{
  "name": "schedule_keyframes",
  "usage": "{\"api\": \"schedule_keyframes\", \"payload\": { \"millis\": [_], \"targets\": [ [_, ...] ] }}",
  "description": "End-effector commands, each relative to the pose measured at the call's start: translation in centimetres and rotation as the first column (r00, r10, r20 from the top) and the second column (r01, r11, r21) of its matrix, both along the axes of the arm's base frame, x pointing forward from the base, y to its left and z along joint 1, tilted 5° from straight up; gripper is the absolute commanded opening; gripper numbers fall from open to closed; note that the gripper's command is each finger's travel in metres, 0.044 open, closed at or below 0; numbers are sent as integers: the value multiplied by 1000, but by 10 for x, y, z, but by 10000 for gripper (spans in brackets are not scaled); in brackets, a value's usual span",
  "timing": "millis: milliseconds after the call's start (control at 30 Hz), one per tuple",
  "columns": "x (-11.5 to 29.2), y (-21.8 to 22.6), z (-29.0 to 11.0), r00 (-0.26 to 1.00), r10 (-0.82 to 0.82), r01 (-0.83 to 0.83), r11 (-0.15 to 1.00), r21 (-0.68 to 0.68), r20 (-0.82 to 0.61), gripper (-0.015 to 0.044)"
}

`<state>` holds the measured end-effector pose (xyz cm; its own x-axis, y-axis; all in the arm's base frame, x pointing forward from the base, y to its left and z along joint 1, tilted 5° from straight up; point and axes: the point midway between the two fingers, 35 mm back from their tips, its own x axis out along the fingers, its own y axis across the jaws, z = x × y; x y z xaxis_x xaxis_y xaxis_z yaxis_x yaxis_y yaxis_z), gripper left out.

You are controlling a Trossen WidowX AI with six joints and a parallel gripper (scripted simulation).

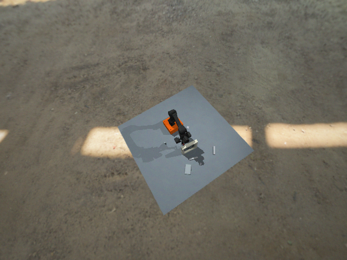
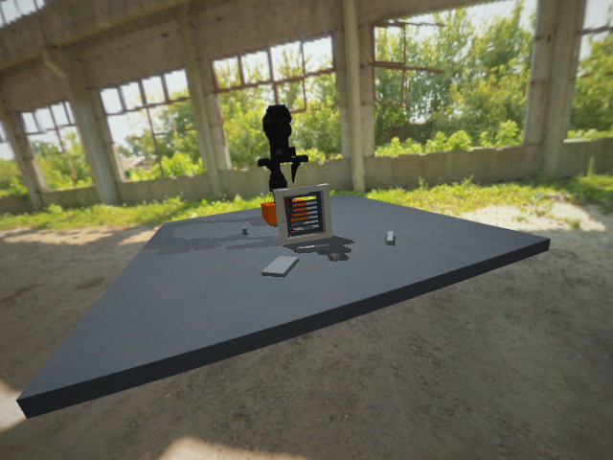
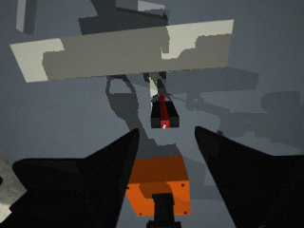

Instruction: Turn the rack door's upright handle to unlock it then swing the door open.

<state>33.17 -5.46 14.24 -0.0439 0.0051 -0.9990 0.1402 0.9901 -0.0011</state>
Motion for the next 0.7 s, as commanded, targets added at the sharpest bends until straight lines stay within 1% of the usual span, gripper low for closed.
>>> {"api": "schedule_keyframes", "payload": {
  "millis": [0, 667],
  "targets": [
    [0, 0, -1, 1000, 3, -3, 1000, 5, -4, 280],
    [0, 0, -34, 1000, 3, -3, 1000, 5, -4, 280]
  ]
}}
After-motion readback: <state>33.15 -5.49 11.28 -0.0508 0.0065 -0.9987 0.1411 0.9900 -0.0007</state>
